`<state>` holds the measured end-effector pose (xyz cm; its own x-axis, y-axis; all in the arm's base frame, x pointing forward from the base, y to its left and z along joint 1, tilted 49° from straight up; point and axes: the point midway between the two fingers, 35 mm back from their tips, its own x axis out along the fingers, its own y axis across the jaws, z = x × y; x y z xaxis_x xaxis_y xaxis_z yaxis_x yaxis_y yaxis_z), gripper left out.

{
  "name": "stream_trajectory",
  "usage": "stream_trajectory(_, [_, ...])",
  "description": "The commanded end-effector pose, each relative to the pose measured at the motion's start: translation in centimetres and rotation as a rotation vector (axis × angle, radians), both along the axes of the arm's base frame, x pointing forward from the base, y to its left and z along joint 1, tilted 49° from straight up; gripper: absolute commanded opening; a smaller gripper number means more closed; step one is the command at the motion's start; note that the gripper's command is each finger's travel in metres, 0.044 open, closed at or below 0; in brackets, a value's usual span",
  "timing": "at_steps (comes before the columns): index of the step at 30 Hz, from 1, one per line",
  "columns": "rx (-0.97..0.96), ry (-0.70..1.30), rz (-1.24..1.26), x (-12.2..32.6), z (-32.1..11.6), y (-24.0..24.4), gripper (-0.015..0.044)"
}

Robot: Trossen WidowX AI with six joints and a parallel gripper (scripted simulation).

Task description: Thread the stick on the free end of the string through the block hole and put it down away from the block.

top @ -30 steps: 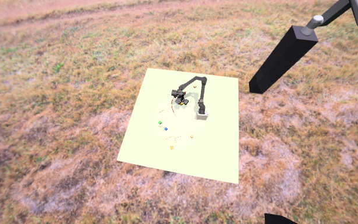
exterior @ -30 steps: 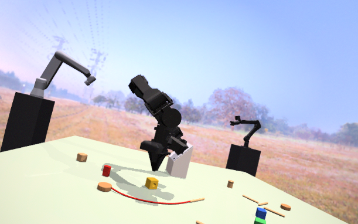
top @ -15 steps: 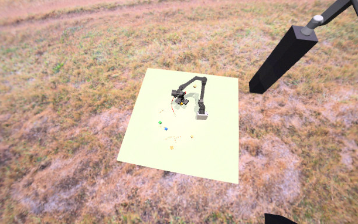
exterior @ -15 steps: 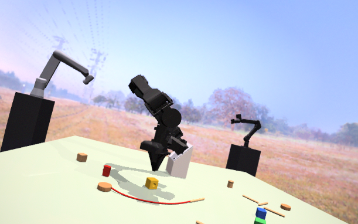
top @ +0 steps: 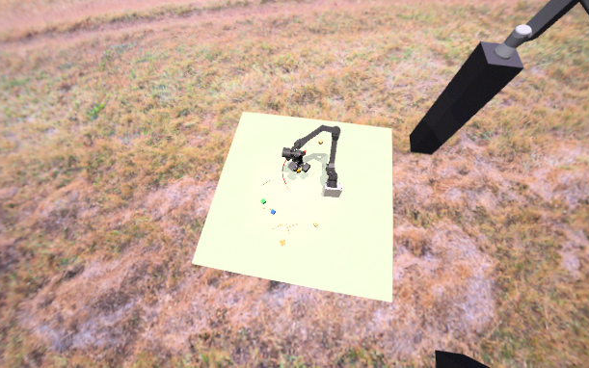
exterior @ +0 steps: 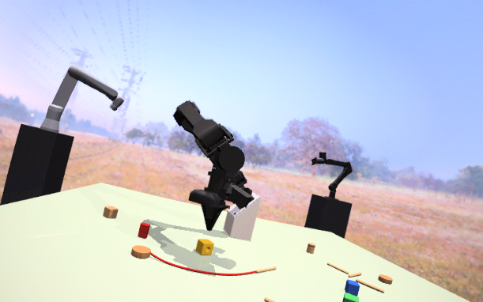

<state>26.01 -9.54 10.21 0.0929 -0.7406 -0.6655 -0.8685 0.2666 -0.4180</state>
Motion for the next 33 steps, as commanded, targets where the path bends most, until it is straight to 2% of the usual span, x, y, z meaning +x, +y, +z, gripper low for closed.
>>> stream_trajectory(1, [0.0,0.0,0.0,0.0,0.0,0.0,0.0])
stream_trajectory(4, [-0.012,0.101,0.094,1.1,-0.9,1.0,0.0079])
stream_trajectory(14, [-0.098,0.771,0.697,6.9,-8.4,8.6,0.0341])
stream_trajectory(18, [-0.103,0.813,0.733,7.2,-9.0,9.1,0.044])
stream_trajectory(26, [-0.103,0.813,0.733,7.2,-9.0,9.1,0.044])
stream_trajectory(33, [-0.103,0.813,0.733,7.2,-9.0,9.1,0.0256])
